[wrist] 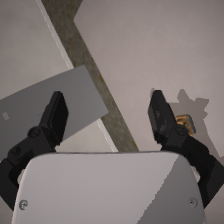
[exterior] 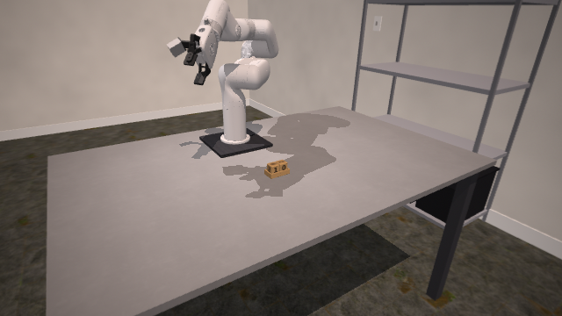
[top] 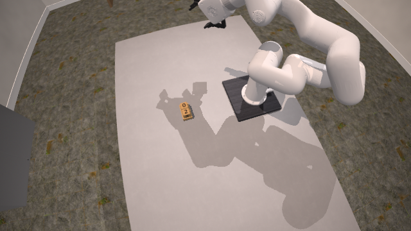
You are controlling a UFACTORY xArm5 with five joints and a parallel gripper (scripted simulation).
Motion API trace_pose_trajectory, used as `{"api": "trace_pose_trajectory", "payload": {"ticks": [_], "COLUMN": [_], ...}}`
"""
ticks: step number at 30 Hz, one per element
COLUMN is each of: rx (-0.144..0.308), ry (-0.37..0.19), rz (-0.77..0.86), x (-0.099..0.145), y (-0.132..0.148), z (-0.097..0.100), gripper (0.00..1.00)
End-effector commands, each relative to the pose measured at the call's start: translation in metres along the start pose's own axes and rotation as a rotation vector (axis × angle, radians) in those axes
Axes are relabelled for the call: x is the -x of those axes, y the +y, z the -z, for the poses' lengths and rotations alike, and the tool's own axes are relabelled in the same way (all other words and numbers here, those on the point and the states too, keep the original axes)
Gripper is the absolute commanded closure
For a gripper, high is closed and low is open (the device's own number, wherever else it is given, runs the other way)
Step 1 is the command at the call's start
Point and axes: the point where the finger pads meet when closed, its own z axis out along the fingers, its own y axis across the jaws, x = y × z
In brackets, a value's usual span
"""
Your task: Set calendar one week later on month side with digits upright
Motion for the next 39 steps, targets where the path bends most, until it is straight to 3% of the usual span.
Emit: {"api": "trace_pose_trajectory", "payload": {"ticks": [1,3,4,6,7,9,10,13,14,16,17,19,20,22,23,25,26,29,31,33,34,39], "rx": [0.120,0.120,0.176,0.179,0.228,0.239,0.284,0.298,0.358,0.358,0.404,0.415,0.460,0.470,0.515,0.521,0.568,0.568,0.648,0.648,0.680,0.745], "ry": [-0.094,-0.094,-0.134,-0.136,-0.169,-0.176,-0.205,-0.213,-0.247,-0.247,-0.272,-0.277,-0.298,-0.303,-0.322,-0.324,-0.342,-0.342,-0.366,-0.366,-0.374,-0.385], "rz": [0.075,0.075,0.117,0.119,0.159,0.167,0.206,0.218,0.272,0.272,0.316,0.326,0.370,0.381,0.428,0.434,0.485,0.485,0.577,0.577,0.616,0.698], "x": [0.039,0.039,0.058,0.059,0.076,0.079,0.096,0.101,0.122,0.122,0.139,0.143,0.159,0.162,0.179,0.181,0.198,0.198,0.225,0.225,0.236,0.256], "y": [0.003,0.003,0.009,0.010,0.016,0.017,0.024,0.027,0.037,0.037,0.047,0.049,0.060,0.062,0.074,0.076,0.090,0.090,0.117,0.117,0.129,0.155], "z": [-0.023,-0.023,-0.032,-0.033,-0.040,-0.041,-0.047,-0.049,-0.056,-0.056,-0.061,-0.062,-0.066,-0.067,-0.071,-0.071,-0.074,-0.074,-0.078,-0.078,-0.079,-0.080], "gripper": [0.00,0.00,0.00,0.00,0.00,0.00,0.00,0.00,0.00,0.00,0.00,0.00,0.00,0.00,0.00,0.00,0.00,0.00,0.00,0.00,0.00,0.00]}}
